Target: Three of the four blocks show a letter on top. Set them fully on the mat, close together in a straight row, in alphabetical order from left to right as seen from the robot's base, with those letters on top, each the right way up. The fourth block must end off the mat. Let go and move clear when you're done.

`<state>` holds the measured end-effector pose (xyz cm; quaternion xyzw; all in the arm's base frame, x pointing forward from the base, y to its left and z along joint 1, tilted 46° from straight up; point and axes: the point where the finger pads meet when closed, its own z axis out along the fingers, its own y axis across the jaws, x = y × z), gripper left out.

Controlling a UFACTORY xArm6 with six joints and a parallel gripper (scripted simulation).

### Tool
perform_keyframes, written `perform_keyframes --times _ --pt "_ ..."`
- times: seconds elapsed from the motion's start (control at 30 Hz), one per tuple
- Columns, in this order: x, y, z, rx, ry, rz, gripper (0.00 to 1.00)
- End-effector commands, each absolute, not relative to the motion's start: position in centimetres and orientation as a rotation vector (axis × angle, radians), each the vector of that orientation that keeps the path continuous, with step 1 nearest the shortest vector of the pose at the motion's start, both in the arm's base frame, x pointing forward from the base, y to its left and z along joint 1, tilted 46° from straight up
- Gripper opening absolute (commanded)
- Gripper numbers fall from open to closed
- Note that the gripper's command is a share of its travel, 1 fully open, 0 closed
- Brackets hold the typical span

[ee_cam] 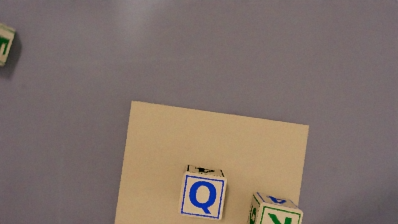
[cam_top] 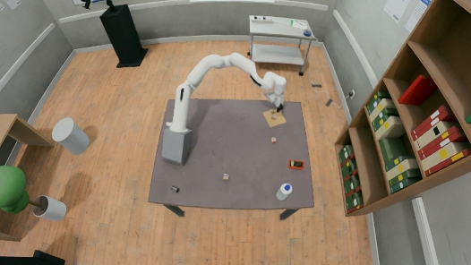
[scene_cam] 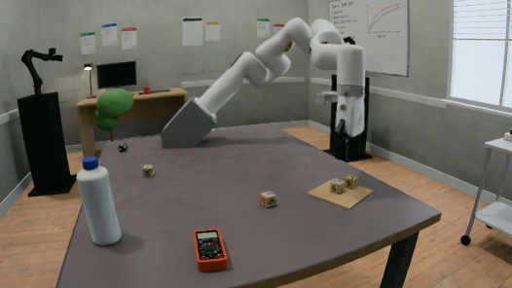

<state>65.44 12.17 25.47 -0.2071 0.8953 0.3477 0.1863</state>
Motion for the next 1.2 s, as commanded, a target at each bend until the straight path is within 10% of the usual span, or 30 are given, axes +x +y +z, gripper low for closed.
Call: perform_keyframes --times 0.0,1.17 --pt "65.5 11.9 25.5 -0.414 2.593 1.021 1.00" --pt "65.8 10.7 24.2 0.911 2.781 1.247 1.00"
